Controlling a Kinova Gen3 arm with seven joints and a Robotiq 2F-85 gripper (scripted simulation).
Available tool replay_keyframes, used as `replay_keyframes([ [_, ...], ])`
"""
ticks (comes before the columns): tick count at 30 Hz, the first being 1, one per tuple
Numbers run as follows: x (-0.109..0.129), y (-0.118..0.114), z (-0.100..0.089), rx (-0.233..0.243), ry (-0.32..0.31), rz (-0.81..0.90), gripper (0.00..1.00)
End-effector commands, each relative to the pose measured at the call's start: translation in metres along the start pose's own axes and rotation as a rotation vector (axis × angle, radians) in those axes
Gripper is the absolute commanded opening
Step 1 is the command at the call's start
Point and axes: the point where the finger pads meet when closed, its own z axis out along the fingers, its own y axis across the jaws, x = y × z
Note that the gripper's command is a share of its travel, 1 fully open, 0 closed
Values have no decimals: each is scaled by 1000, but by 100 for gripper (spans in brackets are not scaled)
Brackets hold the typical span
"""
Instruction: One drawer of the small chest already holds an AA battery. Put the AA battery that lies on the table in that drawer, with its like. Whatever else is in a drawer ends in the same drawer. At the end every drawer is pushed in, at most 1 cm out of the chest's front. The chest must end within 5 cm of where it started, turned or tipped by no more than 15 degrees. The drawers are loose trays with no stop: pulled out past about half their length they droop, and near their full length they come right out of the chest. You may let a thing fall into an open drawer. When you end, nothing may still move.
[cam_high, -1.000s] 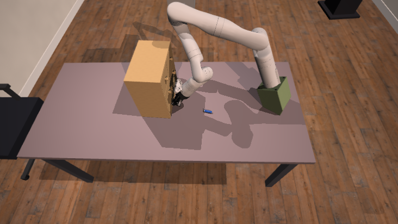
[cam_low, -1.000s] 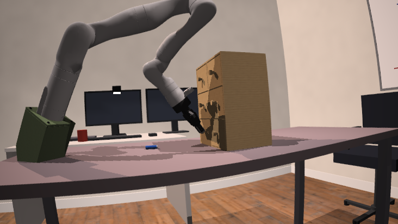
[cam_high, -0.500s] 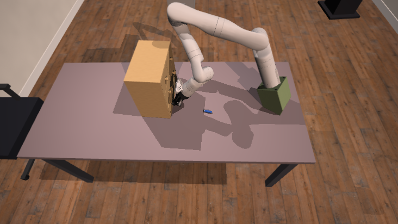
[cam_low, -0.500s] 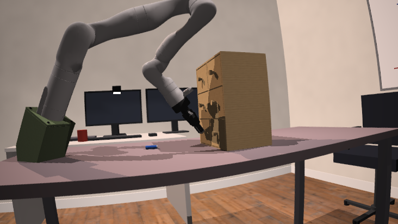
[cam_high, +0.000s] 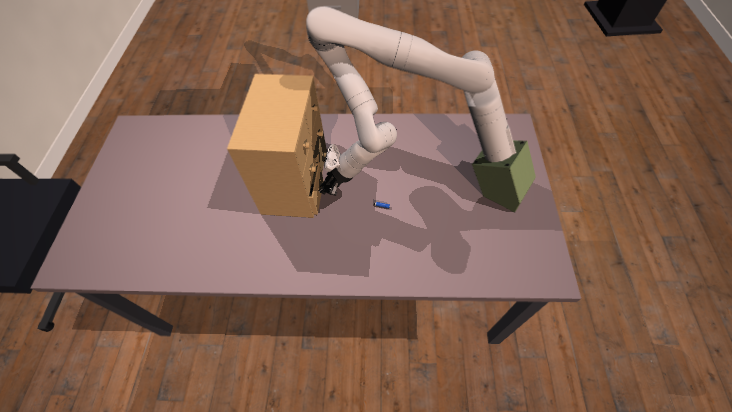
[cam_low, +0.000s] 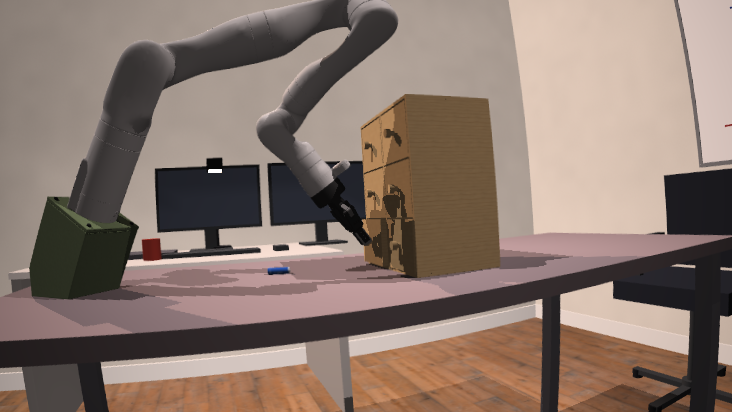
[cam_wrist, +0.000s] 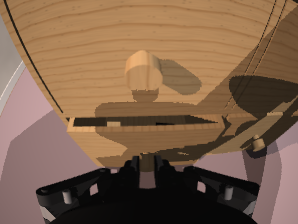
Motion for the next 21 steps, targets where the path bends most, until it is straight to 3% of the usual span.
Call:
replay_keyframes([
  [1, -5, -2, -3, 4, -4, -5, 13],
  [21, -25, -2, -17, 4, -4, -5, 13],
])
